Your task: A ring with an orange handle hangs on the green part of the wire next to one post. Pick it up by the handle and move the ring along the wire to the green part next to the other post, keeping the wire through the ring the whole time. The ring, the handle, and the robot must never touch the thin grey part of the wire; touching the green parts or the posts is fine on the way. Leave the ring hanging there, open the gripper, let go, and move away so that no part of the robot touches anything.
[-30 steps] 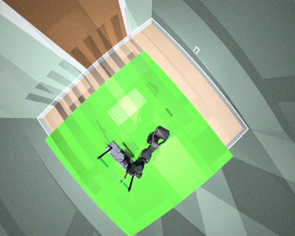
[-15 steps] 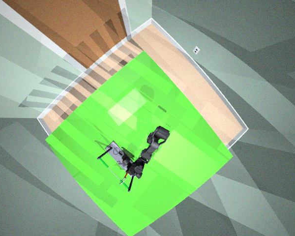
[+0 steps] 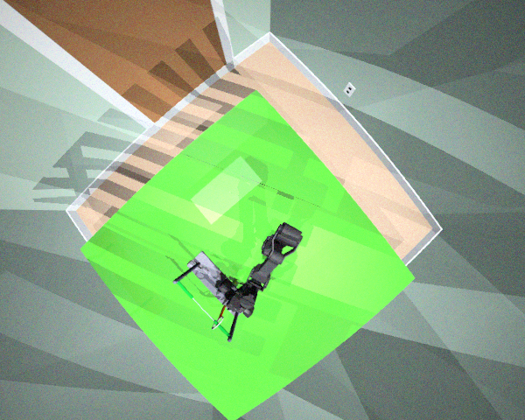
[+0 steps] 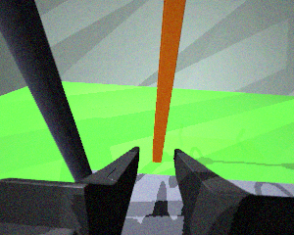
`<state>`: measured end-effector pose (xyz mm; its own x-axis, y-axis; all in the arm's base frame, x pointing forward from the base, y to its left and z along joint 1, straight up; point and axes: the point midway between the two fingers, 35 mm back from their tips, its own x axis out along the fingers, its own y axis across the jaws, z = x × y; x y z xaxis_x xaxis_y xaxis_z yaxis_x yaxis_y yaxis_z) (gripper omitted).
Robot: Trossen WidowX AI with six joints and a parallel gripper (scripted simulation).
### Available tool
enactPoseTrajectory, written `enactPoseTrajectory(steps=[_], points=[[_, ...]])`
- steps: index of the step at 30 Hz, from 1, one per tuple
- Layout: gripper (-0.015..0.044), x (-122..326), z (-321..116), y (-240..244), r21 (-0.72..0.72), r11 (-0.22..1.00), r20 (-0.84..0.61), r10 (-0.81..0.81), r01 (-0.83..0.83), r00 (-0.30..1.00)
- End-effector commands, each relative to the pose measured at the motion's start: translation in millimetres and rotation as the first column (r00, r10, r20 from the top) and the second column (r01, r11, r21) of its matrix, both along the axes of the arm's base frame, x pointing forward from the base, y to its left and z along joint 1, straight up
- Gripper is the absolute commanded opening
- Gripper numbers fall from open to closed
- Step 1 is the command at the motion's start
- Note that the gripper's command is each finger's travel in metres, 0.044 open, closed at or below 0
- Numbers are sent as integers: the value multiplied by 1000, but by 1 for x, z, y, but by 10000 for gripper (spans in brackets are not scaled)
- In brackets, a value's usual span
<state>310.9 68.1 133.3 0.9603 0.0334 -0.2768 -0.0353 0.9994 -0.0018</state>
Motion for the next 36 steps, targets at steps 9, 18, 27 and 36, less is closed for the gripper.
enactPoseTrajectory(steps=[9, 18, 27, 36], points=[[160, -22, 11, 0, 7, 1000, 9, -8, 8, 1000], [160, -39, 14, -2, 7, 1000, 8, -10, 10, 1000], [160, -45, 15, -3, 7, 1000, 7, -11, 11, 1000], [160, -45, 15, -3, 7, 1000, 7, -11, 11, 1000]])
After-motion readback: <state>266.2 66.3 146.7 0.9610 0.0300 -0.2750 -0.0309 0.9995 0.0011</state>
